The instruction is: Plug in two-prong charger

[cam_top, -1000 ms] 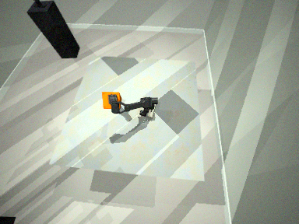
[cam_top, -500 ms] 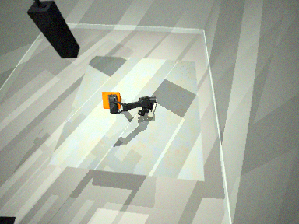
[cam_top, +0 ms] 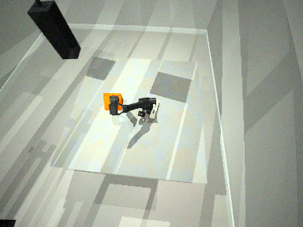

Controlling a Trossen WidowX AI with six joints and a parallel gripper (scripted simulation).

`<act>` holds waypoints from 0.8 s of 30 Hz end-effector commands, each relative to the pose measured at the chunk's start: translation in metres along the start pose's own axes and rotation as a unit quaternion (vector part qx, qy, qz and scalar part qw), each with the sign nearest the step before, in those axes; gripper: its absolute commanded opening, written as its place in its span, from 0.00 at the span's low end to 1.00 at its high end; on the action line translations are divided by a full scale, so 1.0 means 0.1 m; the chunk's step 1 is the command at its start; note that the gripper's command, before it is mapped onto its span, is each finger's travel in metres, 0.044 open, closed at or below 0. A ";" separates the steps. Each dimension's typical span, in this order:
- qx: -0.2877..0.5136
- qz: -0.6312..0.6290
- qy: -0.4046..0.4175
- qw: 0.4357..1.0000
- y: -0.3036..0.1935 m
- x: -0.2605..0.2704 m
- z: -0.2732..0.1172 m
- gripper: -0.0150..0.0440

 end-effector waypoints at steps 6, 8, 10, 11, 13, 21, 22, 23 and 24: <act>-0.003 0.003 0.000 1.000 -0.09 0.02 0.00 1.00; -0.003 0.003 0.000 1.000 -0.11 0.03 0.00 1.00; -0.003 0.003 0.000 1.000 -0.14 0.04 0.01 1.00; -0.003 0.003 0.000 1.000 -0.15 0.04 0.01 1.00; -0.003 0.003 0.000 1.000 -0.17 0.04 0.01 1.00; -0.220 -0.006 -0.054 0.974 -0.04 0.04 -0.54 1.00; -0.251 -0.004 -0.062 0.966 -0.04 0.04 -0.63 1.00; -0.275 -0.001 -0.068 0.959 -0.05 0.03 -0.70 1.00; -0.289 0.000 -0.072 0.955 -0.06 0.03 -0.75 1.00</act>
Point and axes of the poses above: the point midway between the two fingers, 35 mm back from their tips, its own z axis out along the fingers, its own x axis across the jaws, y = z × x, the point moved 1 cm from there along -z, back along the fingers, and after that the axes turned 14 degrees about -z, right-handed, at the moved point
